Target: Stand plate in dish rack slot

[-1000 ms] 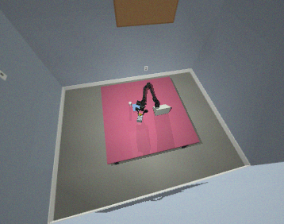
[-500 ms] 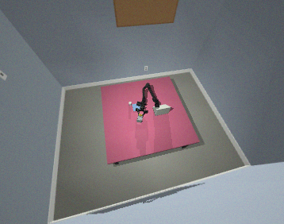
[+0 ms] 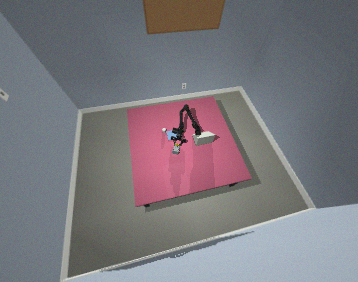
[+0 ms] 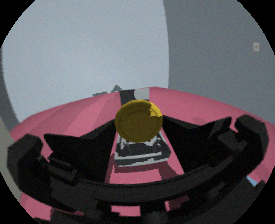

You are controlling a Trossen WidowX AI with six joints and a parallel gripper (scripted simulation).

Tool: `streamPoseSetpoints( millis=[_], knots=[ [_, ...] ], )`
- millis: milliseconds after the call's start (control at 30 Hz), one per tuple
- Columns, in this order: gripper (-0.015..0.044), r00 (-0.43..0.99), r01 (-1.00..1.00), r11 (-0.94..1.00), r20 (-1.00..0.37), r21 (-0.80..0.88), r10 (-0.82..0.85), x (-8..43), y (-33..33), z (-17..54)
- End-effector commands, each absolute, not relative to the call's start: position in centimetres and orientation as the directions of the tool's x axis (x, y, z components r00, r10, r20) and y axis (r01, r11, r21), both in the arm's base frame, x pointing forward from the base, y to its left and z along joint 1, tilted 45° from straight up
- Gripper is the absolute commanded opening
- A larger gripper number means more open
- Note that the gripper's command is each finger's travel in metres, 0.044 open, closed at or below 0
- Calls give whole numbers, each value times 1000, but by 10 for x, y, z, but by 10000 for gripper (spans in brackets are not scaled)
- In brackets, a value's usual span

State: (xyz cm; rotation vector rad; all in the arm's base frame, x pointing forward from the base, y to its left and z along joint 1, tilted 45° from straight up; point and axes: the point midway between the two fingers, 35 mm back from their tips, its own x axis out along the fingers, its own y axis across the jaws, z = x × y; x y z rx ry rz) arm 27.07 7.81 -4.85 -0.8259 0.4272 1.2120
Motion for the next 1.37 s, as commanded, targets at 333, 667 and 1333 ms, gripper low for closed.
streamPoseSetpoints(
  millis=[333,667,1333],
  knots=[
    [400,323,-937,118,-690,-328,648,271,78,-48],
    [400,300,-945,105,-699,-308,649,262,147,22],
    [400,228,-956,275,-845,-100,483,249,167,30]
  ],
)
